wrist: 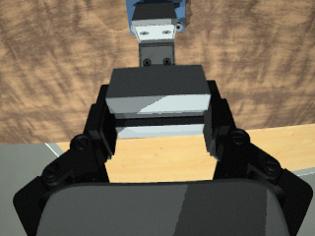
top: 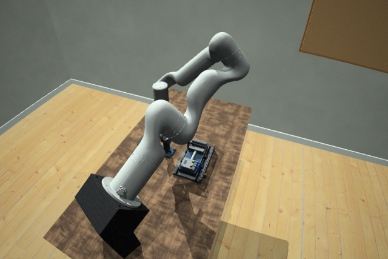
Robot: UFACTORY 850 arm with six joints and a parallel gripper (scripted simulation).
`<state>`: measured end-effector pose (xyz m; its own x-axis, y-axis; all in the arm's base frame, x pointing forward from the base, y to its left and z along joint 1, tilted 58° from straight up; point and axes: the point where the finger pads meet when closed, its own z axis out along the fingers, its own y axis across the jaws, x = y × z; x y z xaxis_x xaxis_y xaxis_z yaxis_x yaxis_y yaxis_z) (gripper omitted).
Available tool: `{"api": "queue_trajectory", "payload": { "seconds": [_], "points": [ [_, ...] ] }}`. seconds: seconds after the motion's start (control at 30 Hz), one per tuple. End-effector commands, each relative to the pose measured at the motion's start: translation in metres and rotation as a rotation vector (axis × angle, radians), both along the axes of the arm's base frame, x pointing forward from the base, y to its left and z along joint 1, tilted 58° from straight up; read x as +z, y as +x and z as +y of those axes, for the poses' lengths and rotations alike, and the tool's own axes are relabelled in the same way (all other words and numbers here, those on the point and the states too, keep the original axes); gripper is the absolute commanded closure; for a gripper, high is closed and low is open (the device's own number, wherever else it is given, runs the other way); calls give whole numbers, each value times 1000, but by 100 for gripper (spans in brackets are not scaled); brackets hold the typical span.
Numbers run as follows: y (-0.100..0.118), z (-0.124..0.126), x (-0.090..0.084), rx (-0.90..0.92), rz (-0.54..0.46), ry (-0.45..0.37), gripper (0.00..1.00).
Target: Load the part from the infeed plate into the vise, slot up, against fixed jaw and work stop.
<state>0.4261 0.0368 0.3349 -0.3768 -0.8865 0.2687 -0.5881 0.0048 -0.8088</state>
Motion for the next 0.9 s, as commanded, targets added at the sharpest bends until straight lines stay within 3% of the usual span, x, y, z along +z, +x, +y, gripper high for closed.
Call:
{"api": "queue_trajectory", "payload": {
  "seconds": [0.0, 0.87],
  "points": [
    [-4, 3, 3, 0, -1, 0, 100],
    [-13, 9, 10, 0, -1, 0, 100]
  ]
}}
